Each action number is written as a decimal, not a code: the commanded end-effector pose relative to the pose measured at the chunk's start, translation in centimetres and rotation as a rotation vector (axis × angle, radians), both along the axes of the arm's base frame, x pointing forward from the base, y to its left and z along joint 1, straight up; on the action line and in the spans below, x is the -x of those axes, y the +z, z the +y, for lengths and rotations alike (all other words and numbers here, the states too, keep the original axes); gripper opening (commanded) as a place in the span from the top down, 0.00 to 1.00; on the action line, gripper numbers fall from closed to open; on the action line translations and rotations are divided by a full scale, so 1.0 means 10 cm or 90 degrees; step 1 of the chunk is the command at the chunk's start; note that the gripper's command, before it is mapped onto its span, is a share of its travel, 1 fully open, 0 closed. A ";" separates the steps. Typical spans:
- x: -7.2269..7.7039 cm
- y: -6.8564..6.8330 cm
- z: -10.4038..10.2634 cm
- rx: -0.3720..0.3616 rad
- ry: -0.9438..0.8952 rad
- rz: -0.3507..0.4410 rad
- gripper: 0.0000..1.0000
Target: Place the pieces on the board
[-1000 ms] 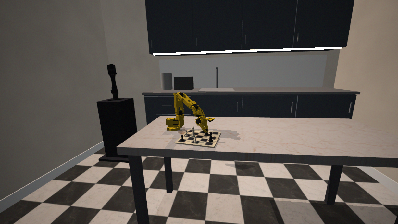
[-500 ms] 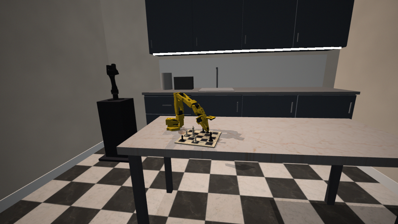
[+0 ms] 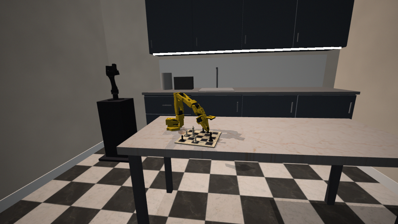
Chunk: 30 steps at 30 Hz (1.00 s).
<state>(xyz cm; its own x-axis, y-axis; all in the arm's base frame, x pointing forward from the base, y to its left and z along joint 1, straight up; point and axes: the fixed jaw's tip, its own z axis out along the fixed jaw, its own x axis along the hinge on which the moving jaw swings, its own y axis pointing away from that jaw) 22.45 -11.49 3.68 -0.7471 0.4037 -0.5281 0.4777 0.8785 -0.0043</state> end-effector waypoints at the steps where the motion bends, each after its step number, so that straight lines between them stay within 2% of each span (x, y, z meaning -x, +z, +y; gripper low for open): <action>1: 0.00 -0.04 0.02 -0.002 0.005 0.004 1.00; 14: 0.00 -0.07 0.02 -0.002 0.005 0.004 1.00; 23: 0.06 -0.20 0.05 -0.002 0.006 0.004 1.00; 30: 0.06 -0.21 0.06 -0.002 0.006 0.004 1.00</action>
